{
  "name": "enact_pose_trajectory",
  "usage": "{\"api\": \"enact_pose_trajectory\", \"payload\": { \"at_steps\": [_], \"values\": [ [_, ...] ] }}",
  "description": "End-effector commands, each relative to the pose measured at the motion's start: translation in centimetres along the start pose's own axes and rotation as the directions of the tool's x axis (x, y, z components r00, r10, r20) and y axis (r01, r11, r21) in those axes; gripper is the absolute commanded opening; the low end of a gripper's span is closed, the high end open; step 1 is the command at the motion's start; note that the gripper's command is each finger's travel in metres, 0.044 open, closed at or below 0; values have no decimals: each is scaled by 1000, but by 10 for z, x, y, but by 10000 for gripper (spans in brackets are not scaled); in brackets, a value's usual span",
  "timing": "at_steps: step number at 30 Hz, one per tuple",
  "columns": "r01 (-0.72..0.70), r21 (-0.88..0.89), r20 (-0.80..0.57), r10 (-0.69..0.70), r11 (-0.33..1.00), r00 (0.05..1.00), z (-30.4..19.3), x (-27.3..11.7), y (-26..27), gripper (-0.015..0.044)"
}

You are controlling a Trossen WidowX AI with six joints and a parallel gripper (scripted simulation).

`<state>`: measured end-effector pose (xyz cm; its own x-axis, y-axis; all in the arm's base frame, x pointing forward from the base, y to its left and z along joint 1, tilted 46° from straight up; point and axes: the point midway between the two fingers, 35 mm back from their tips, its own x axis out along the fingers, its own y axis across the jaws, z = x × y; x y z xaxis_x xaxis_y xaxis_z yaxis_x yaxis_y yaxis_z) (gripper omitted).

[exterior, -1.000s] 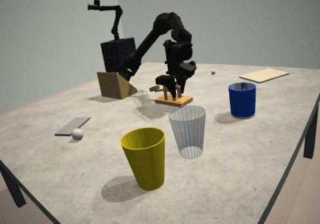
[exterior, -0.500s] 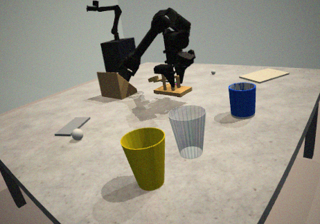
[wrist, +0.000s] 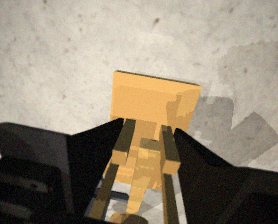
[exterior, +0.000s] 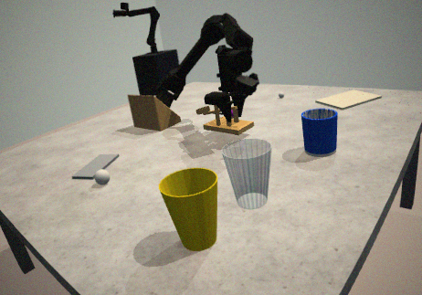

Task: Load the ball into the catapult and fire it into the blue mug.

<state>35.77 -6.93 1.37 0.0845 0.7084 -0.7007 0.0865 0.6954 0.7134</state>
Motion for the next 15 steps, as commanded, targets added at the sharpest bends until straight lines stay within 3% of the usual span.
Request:
{"api": "enact_pose_trajectory", "payload": {
  "at_steps": [1,15],
  "values": [
    [-4,8,7,4,1000,1000,0,5,-1,0],
    [-2,1,0,2,1000,1000,0,20,0,0]
  ]
}}
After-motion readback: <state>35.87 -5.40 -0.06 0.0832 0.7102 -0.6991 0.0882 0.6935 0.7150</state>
